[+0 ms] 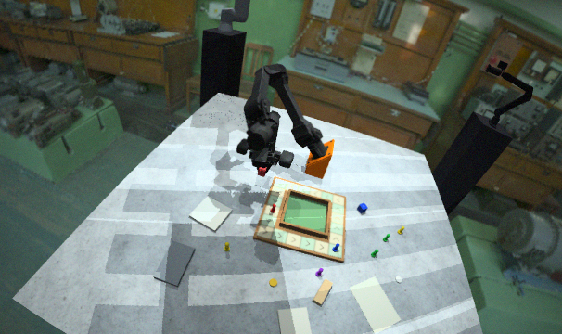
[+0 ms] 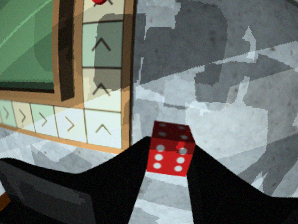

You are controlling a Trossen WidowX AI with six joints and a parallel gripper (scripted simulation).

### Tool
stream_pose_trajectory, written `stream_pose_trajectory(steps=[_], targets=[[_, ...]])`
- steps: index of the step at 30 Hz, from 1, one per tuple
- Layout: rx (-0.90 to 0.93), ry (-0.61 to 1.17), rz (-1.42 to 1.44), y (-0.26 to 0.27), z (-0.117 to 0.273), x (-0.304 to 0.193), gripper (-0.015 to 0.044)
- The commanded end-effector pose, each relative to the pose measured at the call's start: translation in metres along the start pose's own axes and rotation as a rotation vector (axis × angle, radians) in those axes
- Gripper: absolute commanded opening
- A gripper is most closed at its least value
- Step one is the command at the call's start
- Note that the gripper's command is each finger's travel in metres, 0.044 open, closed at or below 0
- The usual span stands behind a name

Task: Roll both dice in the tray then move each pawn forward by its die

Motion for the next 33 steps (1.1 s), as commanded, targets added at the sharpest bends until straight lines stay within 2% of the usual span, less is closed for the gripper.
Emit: stream_pose_trajectory(steps=[1,15,19,33], targets=[[0.001,0.001,0.001,0.001,0.013,0.000,0.0000],[-0.020,-0.014,0.009,-0.005,0.070,-0.008,0.0000],[-0.020,-0.014,0.058,0.000,0.070,-0.004,0.0000],[-0.015,-0.007,0.528,0.058,0.063,0.028,0.0000]])
Point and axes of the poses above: the point midway between the two fingers, 35 mm back from their tips, its own z axis back along the fingers, its own y axis across the jaws, x = y × z, the point moved 1 cm from there along z, back along the fingers, and after that the axes turned 11 degrees about -z, right-handed, at the moved point
